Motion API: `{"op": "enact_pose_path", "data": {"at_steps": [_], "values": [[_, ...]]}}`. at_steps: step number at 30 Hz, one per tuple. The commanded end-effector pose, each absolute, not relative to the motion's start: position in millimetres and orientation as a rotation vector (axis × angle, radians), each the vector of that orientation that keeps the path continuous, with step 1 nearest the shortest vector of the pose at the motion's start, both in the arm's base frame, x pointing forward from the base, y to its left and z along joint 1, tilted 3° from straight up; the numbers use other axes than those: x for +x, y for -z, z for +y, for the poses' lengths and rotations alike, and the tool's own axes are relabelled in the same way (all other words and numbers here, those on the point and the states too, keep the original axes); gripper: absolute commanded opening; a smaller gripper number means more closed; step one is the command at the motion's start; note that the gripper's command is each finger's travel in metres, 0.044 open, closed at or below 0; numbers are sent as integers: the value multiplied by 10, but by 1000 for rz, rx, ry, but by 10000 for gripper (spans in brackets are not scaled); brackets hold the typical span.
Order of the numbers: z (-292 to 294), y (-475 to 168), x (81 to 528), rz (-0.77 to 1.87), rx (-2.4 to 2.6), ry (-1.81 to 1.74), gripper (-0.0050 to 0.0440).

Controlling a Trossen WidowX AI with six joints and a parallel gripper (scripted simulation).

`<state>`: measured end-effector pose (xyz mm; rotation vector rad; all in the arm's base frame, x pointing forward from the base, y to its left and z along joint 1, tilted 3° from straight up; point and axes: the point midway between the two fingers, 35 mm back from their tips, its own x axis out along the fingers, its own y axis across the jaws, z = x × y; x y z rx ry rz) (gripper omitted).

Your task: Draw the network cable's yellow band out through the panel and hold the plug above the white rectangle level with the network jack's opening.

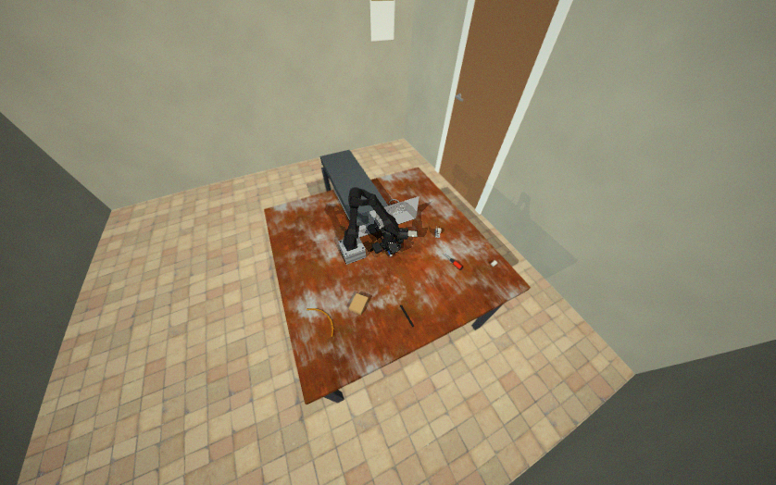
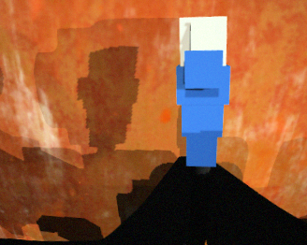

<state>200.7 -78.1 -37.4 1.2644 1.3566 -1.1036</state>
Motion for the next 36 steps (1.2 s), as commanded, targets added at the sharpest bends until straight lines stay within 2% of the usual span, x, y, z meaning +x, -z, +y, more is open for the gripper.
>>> {"op": "enact_pose_path", "data": {"at_steps": [1,33,36], "values": [[-1241,294,2170,1225,1227,1156,-50],[-1945,314,2154,1222,1223,1159,-50],[-1571,360,2137,1305,1250,1088,-50]]}}
